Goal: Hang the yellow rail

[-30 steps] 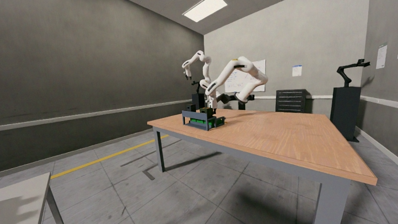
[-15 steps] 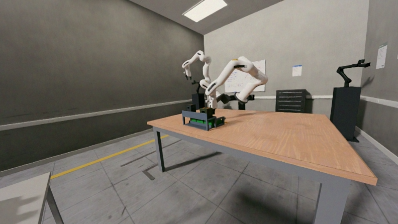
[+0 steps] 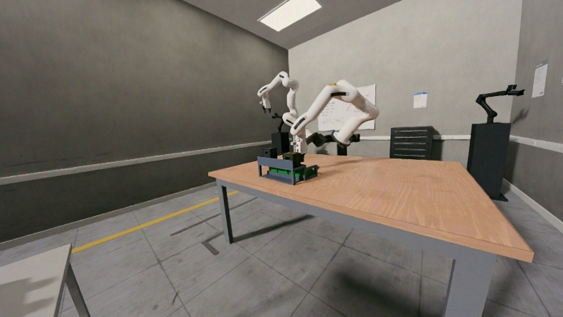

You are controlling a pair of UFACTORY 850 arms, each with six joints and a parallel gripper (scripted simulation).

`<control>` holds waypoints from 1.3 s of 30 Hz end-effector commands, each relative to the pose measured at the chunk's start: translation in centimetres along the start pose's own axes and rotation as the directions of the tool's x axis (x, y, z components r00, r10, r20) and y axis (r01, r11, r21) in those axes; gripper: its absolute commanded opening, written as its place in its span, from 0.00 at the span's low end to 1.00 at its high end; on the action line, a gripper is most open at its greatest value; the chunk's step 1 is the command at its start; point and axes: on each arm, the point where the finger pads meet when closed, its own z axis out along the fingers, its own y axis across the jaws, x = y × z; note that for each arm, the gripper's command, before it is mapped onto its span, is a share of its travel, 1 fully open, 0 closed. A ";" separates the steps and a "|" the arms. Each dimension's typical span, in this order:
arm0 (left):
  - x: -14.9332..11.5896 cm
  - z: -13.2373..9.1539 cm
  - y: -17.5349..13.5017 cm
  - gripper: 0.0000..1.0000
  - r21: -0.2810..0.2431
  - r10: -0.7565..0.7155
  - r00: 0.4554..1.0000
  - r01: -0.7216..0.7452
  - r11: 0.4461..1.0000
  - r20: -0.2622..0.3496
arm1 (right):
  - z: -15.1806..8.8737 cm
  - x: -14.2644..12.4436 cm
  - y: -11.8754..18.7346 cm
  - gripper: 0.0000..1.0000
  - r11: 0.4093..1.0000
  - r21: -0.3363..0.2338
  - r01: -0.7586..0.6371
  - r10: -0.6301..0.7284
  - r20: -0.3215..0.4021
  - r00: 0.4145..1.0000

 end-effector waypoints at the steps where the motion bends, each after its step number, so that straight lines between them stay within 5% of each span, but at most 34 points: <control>1: 0.0 1.1 -0.1 0.00 0.001 0.000 1.000 0.000 1.000 0.000 | -0.1 0.0 0.0 1.00 1.000 0.000 0.000 0.000 -0.002 1.000; 11: 0.0 2.0 0.0 0.00 0.001 0.000 1.000 0.000 1.000 -0.001 | -0.1 0.0 0.0 1.00 1.000 0.000 0.000 0.000 -0.002 1.000; 12: 0.0 2.0 0.0 0.39 0.001 0.000 1.000 0.000 1.000 -0.001 | -0.1 0.0 0.0 1.00 1.000 0.000 0.000 0.000 -0.002 1.000; 39: 0.0 2.0 0.0 0.39 0.001 0.000 1.000 0.000 1.000 -0.001 | -0.1 0.0 0.0 1.00 1.000 0.000 0.000 0.000 -0.002 1.000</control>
